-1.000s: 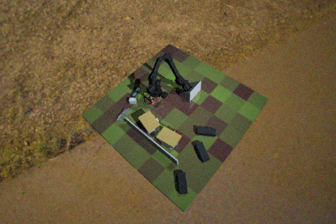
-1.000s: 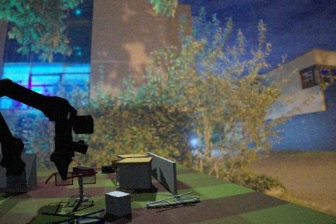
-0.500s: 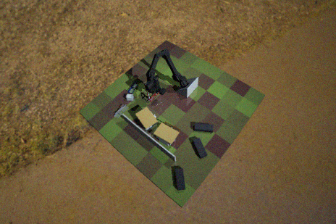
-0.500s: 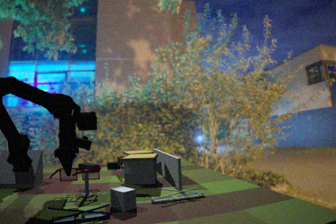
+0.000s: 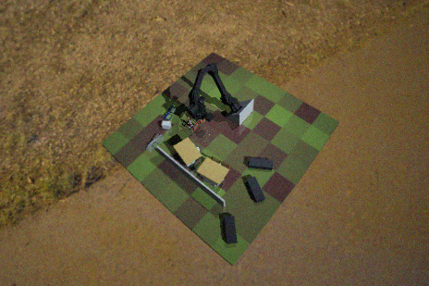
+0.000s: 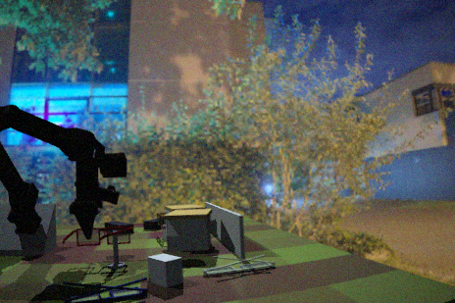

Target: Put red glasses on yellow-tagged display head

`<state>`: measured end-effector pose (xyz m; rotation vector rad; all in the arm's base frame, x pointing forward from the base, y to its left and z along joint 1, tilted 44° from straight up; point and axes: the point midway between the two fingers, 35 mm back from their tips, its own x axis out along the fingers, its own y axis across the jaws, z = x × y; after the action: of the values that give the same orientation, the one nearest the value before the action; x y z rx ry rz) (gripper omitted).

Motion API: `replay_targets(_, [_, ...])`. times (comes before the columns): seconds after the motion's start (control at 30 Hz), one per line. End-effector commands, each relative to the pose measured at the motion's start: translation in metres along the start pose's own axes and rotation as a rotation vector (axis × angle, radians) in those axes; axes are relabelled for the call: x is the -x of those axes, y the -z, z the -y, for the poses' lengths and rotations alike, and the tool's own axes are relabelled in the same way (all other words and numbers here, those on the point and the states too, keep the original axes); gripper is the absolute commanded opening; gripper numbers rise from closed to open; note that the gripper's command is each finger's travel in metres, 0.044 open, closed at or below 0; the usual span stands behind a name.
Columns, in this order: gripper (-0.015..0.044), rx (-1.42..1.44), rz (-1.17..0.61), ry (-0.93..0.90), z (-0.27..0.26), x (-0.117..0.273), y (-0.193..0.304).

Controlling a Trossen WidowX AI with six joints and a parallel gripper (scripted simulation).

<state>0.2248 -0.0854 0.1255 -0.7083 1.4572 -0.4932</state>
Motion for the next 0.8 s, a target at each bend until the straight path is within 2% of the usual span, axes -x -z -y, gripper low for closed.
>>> replay_targets(0.0, [0.0000, -0.002, -0.002, 0.003, -0.002, 0.000, 0.004])
replay_targets(0.77, [0.0000, -0.001, -0.003, 0.003, -0.009, 0.000, 0.018])
